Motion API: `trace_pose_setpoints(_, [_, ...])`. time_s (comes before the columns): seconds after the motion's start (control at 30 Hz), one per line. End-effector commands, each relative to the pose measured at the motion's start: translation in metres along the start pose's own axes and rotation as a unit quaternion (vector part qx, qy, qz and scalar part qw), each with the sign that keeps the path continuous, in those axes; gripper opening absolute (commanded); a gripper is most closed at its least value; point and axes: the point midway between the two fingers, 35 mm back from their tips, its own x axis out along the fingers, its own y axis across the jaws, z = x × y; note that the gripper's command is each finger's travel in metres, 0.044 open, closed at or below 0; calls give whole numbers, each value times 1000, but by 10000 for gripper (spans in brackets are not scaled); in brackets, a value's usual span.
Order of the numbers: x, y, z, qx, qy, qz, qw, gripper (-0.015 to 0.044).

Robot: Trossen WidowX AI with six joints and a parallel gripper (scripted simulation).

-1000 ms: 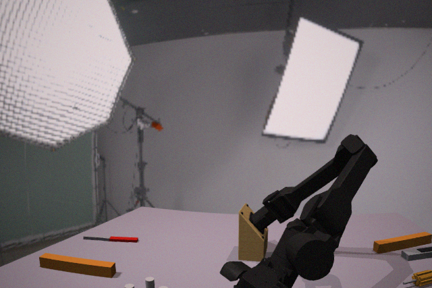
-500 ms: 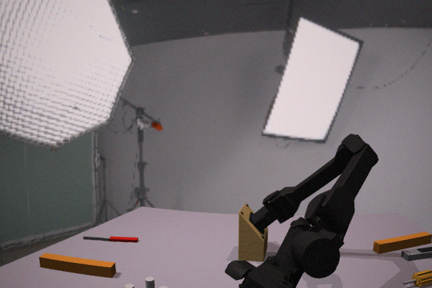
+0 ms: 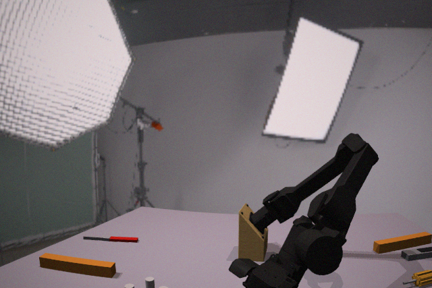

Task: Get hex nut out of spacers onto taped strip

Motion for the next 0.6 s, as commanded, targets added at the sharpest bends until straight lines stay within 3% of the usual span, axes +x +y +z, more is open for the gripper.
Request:
trace_pose_setpoints(0.0, [-1, -2, -4, 4, 2, -3, 1000, 0])
trace_pose_setpoints(0.57, [-6, -2, -14, 4, 2, -3, 1000, 0])
